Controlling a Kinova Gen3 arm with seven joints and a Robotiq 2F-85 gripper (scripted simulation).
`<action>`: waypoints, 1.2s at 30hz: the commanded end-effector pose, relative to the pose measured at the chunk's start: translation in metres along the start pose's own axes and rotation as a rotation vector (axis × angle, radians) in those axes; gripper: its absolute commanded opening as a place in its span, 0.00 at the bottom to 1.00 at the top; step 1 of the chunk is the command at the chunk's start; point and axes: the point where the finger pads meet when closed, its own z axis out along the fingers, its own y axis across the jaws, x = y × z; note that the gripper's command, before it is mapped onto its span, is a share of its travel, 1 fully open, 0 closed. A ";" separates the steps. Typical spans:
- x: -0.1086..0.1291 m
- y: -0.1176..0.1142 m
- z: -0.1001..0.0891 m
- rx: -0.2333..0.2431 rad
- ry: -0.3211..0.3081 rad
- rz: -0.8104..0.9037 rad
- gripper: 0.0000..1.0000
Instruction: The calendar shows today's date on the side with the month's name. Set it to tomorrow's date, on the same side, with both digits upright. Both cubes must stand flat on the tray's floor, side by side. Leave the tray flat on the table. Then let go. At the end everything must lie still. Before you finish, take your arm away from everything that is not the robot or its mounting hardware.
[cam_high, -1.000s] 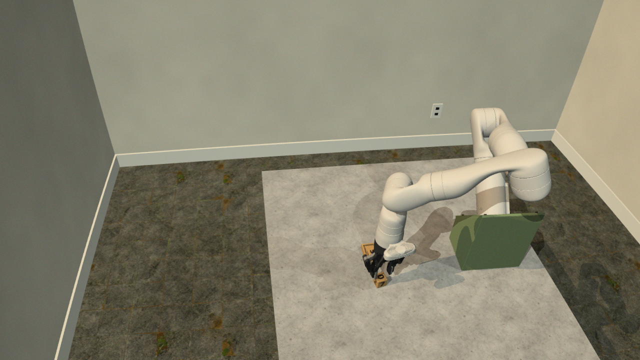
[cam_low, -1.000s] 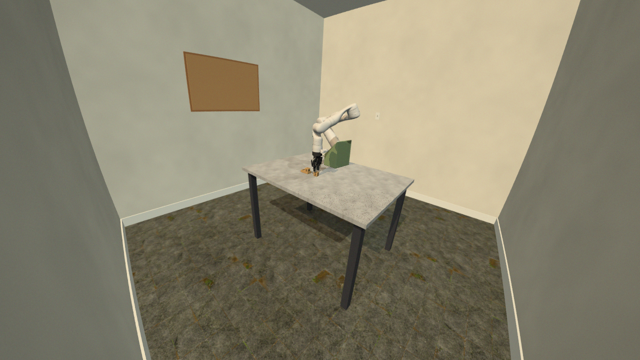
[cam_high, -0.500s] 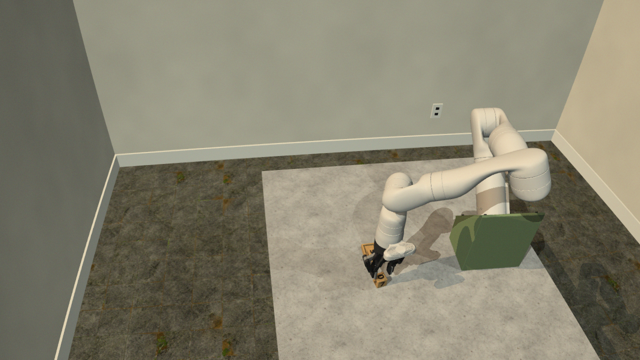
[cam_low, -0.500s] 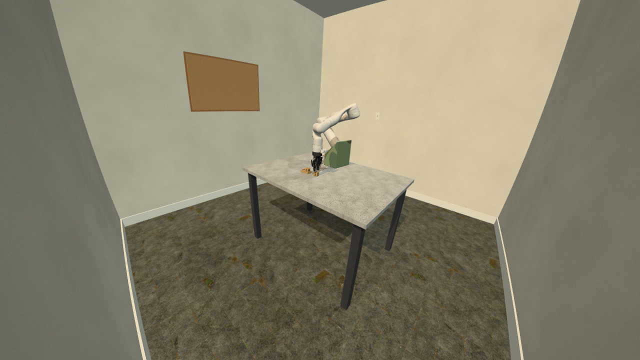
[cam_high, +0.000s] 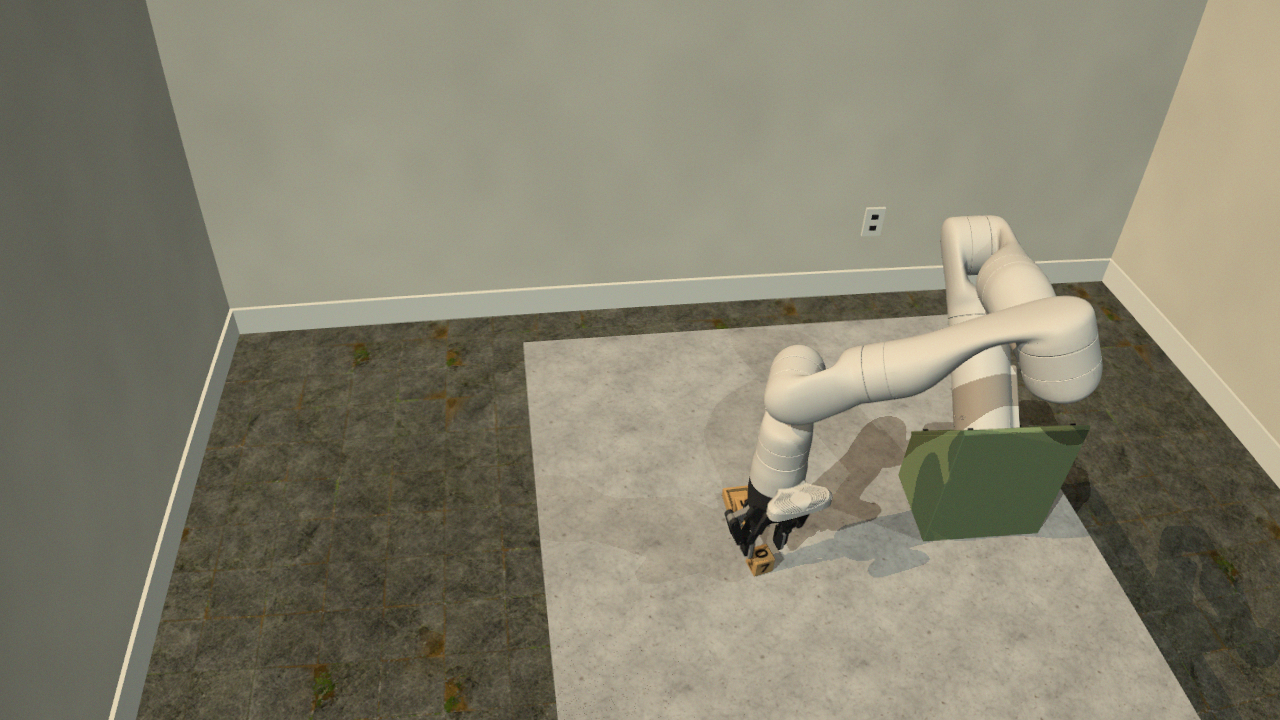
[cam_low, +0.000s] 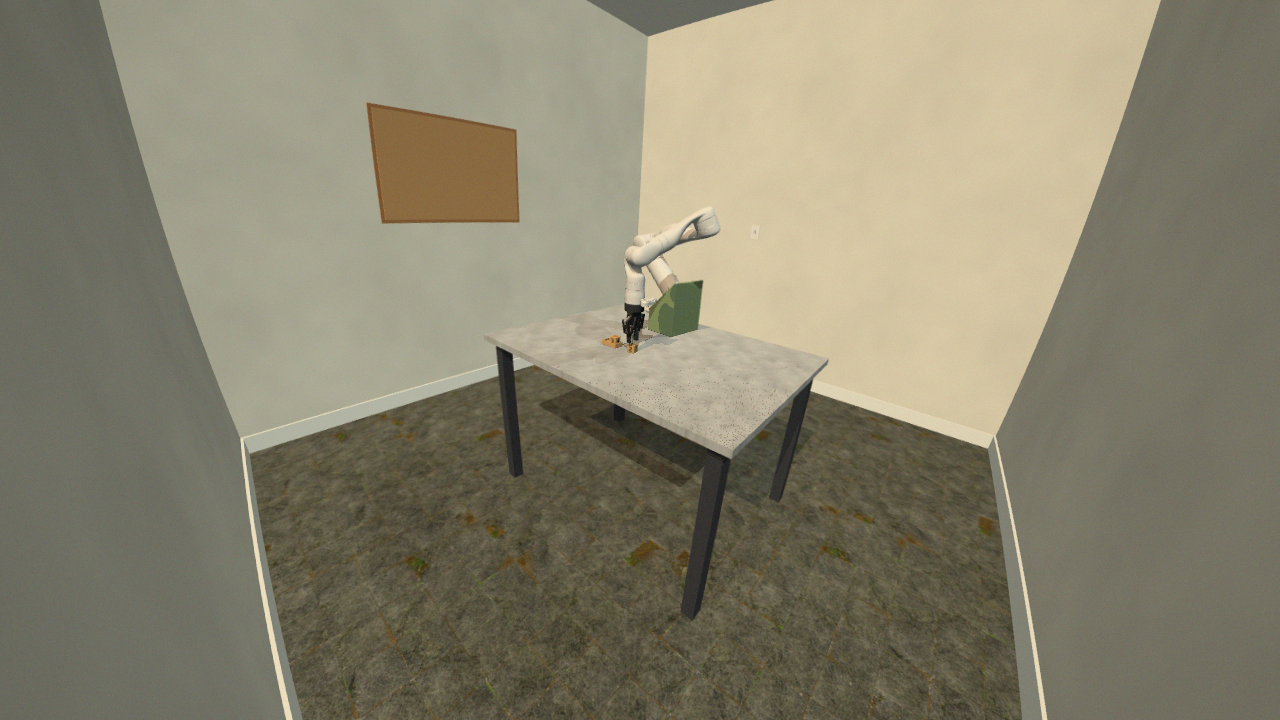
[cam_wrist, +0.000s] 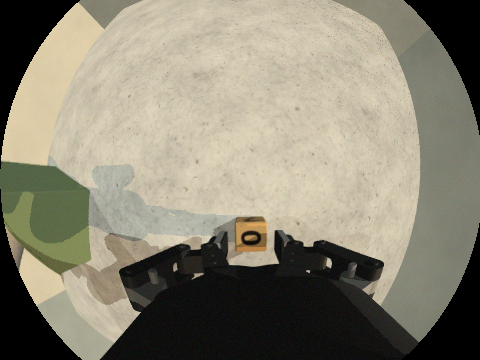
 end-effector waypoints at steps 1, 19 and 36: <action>0.000 0.001 -0.001 -0.002 0.001 0.000 0.48; 0.000 0.001 -0.001 -0.002 0.001 0.000 0.48; 0.000 0.001 0.011 -0.002 0.001 0.000 0.48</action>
